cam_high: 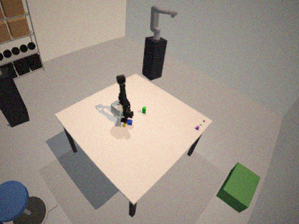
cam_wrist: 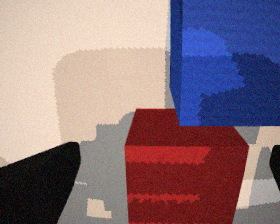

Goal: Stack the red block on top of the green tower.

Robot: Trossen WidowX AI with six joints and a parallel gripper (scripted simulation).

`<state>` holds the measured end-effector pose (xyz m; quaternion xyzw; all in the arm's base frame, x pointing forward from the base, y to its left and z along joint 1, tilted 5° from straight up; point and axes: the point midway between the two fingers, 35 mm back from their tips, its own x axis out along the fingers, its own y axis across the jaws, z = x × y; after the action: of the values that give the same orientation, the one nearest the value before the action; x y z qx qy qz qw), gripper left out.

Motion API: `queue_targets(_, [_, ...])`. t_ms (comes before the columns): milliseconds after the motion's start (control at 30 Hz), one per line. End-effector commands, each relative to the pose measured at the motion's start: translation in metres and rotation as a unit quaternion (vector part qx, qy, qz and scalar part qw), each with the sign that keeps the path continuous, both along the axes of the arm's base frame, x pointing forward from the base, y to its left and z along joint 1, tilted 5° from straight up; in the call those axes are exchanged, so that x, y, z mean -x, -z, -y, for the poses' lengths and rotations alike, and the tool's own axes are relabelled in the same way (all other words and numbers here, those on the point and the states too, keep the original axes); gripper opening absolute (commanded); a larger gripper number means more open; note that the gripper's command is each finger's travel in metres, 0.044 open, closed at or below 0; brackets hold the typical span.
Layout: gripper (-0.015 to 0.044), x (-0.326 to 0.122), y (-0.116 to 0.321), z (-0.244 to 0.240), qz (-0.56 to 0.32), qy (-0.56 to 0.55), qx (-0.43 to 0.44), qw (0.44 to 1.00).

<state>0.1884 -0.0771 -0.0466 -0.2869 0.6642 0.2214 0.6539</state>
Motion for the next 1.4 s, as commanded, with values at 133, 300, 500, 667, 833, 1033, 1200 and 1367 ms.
queue_targets(133, [0.0256,0.0,0.0,0.0,0.0,-0.003,0.0,1.0])
queue_targets(300, [0.0145,0.0,0.0,0.0,0.0,-0.003,0.0,1.0])
queue_targets(500, [0.0105,0.0,0.0,0.0,0.0,-0.003,0.0,1.0])
queue_targets(667, [0.0,0.0,-0.009,-0.001,0.0,-0.003,0.0,1.0])
queue_targets(833, [0.0,0.0,-0.028,-0.002,0.0,-0.003,0.0,1.0])
queue_targets(1033, [0.0,0.0,-0.054,-0.005,0.0,-0.003,0.0,1.0])
queue_targets(1200, [0.0,0.001,-0.081,-0.007,0.0,-0.003,0.0,1.0])
queue_targets(1367, [0.0,0.001,-0.109,-0.01,0.0,-0.003,0.0,1.0])
